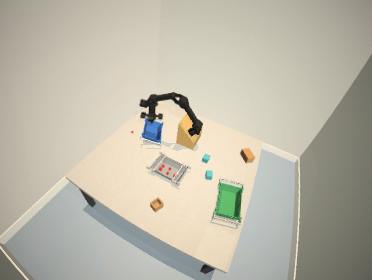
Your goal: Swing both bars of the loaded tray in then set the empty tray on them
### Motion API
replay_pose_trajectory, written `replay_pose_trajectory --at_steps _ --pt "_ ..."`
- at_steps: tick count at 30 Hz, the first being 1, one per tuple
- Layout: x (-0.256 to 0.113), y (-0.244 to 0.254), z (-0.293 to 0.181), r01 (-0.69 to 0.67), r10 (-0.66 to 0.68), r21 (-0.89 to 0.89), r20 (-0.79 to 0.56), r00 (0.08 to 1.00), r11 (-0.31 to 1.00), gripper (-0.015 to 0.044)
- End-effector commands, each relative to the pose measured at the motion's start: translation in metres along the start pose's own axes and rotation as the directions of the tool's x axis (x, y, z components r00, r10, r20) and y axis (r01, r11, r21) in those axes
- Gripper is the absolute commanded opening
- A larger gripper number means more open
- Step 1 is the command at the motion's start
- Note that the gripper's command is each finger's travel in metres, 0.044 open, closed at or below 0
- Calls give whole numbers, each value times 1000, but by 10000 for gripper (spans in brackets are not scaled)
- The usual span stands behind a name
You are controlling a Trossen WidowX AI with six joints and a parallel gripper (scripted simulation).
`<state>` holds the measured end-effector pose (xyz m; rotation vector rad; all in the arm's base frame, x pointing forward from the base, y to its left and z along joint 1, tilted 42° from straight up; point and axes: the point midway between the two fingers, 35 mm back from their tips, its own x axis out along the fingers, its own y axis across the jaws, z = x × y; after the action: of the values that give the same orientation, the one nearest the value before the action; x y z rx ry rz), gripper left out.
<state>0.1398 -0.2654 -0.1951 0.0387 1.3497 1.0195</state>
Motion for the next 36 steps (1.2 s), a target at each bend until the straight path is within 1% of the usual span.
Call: replay_pose_trajectory --at_steps 1,3,7,9,11,12,36 --pt "5 -3 0 -12 12 7 7 1000 1000 0" --pt "-3 -3 0 -12 12 7 7 1000 1000 0" --pt "-39 0 -1 -13 13 7 6 1000 1000 0" --pt "-48 1 -1 -13 13 7 6 1000 1000 0" --pt "-48 1 -1 -13 13 7 6 1000 1000 0" --pt "-37 0 -1 -15 15 13 11 1000 1000 0" --pt "-37 0 -1 -15 15 13 11 1000 1000 0"
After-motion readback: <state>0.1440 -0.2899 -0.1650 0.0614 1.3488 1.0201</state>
